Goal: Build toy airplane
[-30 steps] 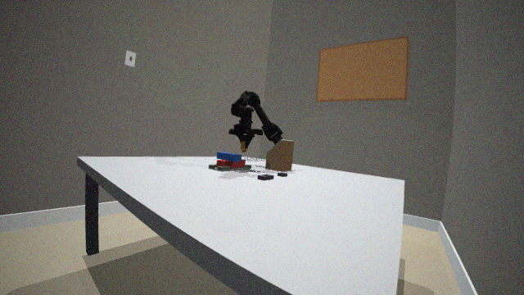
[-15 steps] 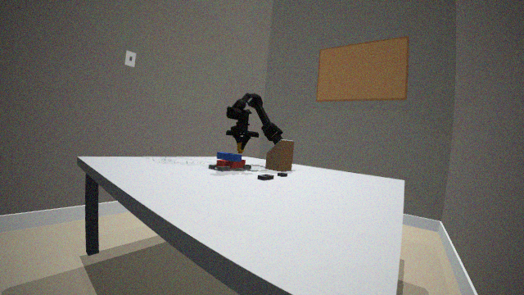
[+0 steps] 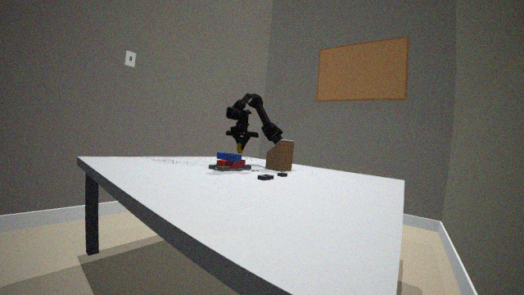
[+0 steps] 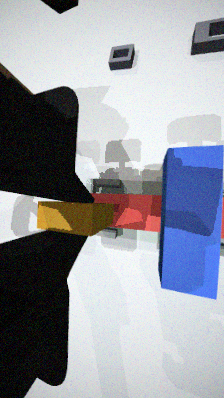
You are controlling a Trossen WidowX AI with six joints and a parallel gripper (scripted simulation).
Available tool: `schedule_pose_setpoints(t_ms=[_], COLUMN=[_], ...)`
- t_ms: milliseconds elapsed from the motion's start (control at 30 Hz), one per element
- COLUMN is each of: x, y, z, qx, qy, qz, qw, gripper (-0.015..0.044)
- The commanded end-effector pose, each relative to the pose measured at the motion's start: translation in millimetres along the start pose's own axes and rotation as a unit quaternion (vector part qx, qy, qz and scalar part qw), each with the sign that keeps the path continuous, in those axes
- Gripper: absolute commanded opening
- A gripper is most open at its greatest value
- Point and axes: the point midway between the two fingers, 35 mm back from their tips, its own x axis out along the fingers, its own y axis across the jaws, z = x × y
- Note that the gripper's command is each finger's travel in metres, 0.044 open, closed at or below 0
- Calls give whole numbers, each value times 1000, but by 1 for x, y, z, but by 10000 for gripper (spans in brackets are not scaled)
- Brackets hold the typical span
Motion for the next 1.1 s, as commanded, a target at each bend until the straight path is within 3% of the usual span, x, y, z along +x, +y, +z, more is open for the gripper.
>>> schedule_pose_setpoints(t_ms=[0, 467, 1067], x=[0, 1, 30], y=[-1, -2, -2], z=[0, 0, 1], qx=[0, 0, 0], qy=[-1, -1, -1], qz=[-2, -2, -2], qw=[1000, 1000, 1000], gripper=[65, 65, 65])
